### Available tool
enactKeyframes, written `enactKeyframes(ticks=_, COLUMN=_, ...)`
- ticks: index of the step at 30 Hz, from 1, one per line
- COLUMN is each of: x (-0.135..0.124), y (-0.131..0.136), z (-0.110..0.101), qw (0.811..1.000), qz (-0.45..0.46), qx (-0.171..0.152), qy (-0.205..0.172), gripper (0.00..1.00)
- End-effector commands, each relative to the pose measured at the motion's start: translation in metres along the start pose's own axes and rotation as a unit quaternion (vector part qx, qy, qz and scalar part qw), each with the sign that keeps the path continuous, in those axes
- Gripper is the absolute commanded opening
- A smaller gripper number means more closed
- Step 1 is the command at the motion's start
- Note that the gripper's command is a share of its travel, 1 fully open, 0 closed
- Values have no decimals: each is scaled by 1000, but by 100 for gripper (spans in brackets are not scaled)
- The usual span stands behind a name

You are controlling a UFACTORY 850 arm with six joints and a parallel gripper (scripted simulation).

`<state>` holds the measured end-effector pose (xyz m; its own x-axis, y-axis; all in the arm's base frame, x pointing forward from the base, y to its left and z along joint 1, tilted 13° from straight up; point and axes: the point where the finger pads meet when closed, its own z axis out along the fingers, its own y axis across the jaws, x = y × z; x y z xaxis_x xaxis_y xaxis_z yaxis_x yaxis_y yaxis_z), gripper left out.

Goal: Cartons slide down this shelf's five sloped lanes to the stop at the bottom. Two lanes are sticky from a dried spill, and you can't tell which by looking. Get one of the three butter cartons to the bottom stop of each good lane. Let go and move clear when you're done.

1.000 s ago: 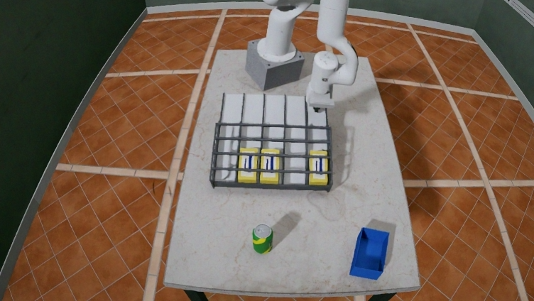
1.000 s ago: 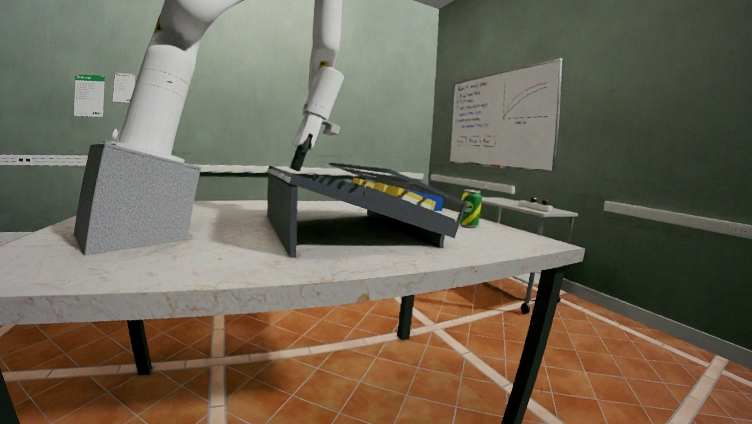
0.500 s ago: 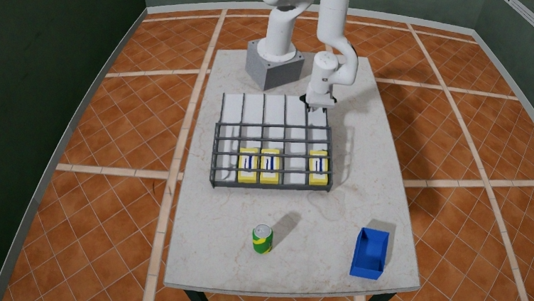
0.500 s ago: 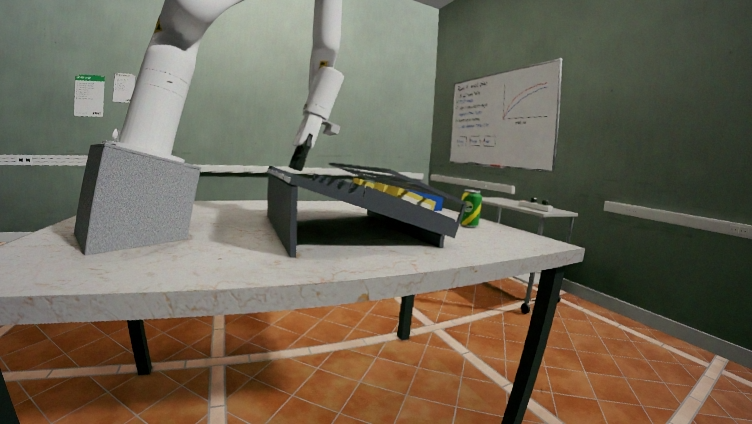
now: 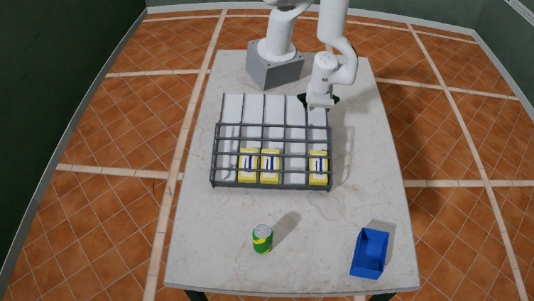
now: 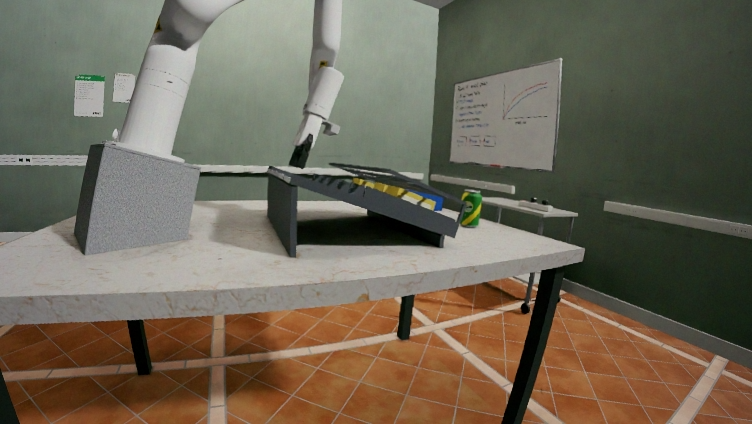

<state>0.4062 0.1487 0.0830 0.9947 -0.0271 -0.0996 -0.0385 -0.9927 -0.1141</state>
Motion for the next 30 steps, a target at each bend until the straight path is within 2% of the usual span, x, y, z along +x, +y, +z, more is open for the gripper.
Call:
enactKeyframes(ticks=1, x=1, y=0, z=-1, qw=1000, qz=0, qx=0, qy=1, gripper=100)
enactKeyframes(ticks=28, x=1, y=0, z=-1, qw=1000, qz=0, qx=0, qy=1, gripper=100)
enactKeyframes(ticks=29, x=0, y=1, z=-28, qw=1000, qz=0, qx=0, qy=1, gripper=100)
enactKeyframes(ticks=30, x=0, y=1, z=-28, qw=1000, qz=0, qx=0, qy=1, gripper=100)
